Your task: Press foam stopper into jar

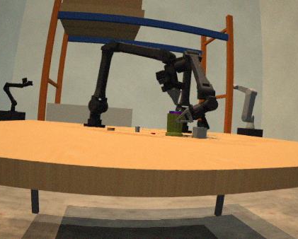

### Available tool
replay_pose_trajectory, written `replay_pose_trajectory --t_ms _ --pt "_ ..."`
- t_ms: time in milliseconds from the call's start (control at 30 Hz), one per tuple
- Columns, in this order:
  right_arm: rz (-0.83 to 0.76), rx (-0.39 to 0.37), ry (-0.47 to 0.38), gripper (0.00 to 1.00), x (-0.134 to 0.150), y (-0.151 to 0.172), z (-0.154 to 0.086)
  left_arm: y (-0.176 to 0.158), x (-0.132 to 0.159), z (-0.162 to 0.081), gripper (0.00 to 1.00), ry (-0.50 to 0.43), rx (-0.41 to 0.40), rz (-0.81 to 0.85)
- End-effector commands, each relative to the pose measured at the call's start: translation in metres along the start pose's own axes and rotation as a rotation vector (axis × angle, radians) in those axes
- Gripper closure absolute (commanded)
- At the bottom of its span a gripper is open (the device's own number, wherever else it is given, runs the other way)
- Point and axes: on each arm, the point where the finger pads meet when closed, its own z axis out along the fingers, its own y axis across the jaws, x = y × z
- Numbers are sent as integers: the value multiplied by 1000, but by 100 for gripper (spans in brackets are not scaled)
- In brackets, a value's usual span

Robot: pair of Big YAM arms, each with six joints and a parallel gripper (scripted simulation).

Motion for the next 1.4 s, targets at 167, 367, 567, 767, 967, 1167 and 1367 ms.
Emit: replay_pose_trajectory --t_ms 167,367,567,767,967,1167,1367 --pt "8 2 -1 100 -2 -1 23 -14 3 7 36 -7 1 1" --pt "7 3 -1 100 -1 -4 32 -14 3 7 36 -7 1 1" --pt "7 3 -1 100 -1 -6 38 -14 3 7 36 -7 1 1" --pt "6 -6 0 100 -1 -3 36 -14 3 7 36 -7 1 1" --pt "6 2 0 100 -1 -7 41 -14 3 7 36 -7 1 1" --pt "6 11 -1 100 -1 -5 37 -14 3 7 36 -7 1 1" --pt "6 12 -1 100 -1 -10 45 -14 3 7 36 -7 1 1"
